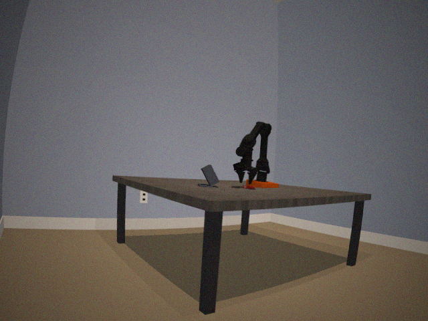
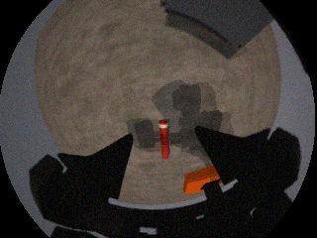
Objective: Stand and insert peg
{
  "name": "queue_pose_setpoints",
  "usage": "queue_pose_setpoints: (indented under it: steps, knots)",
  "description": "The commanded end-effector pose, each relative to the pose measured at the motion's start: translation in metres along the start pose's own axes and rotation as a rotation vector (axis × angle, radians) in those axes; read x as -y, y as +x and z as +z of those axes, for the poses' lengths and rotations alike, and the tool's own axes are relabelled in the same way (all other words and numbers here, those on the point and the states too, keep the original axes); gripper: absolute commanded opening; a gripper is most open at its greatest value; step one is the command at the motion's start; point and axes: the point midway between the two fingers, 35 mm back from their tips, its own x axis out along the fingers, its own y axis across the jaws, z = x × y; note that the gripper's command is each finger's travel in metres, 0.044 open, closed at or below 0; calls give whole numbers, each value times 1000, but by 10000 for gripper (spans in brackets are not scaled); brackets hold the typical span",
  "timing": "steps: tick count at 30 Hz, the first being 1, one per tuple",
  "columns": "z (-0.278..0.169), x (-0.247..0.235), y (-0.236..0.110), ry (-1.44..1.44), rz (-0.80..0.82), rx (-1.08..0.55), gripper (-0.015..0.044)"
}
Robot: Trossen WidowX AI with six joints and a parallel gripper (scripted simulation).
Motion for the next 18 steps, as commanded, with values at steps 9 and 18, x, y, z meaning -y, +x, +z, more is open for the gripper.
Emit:
queue_pose_setpoints:
  steps: [9,18]
  knots:
    - [-3,1,20,5,1,-8,440]
    - [-3,1,24,5,1,-8,309]
